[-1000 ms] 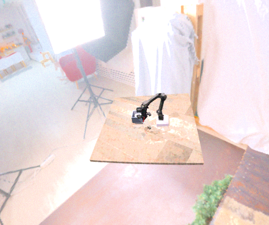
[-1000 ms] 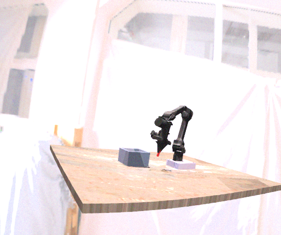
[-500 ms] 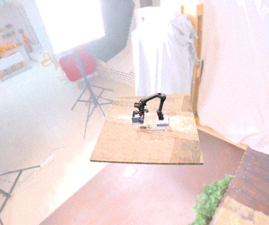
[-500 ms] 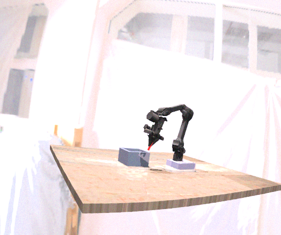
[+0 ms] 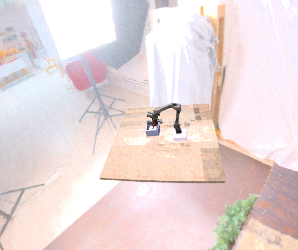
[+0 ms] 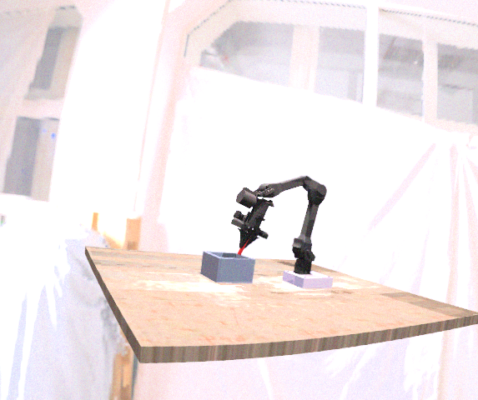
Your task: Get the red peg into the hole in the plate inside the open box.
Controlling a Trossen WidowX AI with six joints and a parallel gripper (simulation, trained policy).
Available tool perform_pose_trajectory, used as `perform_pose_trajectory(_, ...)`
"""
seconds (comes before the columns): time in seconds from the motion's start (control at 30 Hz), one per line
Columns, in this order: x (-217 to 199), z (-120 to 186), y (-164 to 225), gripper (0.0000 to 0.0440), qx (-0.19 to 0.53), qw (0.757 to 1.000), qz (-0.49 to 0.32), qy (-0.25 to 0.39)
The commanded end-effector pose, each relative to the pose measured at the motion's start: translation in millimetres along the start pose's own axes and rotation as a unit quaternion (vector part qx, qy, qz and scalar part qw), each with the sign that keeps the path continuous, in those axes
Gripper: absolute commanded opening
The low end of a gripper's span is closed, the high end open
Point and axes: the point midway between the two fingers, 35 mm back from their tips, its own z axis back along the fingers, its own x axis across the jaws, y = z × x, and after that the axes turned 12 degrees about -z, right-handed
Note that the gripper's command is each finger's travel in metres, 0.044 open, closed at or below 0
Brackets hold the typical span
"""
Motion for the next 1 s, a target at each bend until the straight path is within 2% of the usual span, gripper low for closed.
perform_pose_trajectory(0.0,2.6,-8.0,-10.7,0.0002,-0.004,1.0,-0.006,0.005)
perform_pose_trajectory(0.33,6.8,-27.0,-32.9,0.0012,-0.002,1.0,-0.026,0.016)
perform_pose_trajectory(0.7,4.2,-57.2,-40.9,0.0016,0.012,0.998,-0.028,0.046)
perform_pose_trajectory(0.77,3.1,-63.6,-41.8,0.0034,0.013,0.998,-0.025,0.053)
perform_pose_trajectory(0.9,1.9,-72.9,-44.9,0.013,0.015,0.998,-0.015,0.065)
perform_pose_trajectory(0.97,0.9,-75.8,-45.8,0.0148,0.016,0.997,-0.01,0.073)
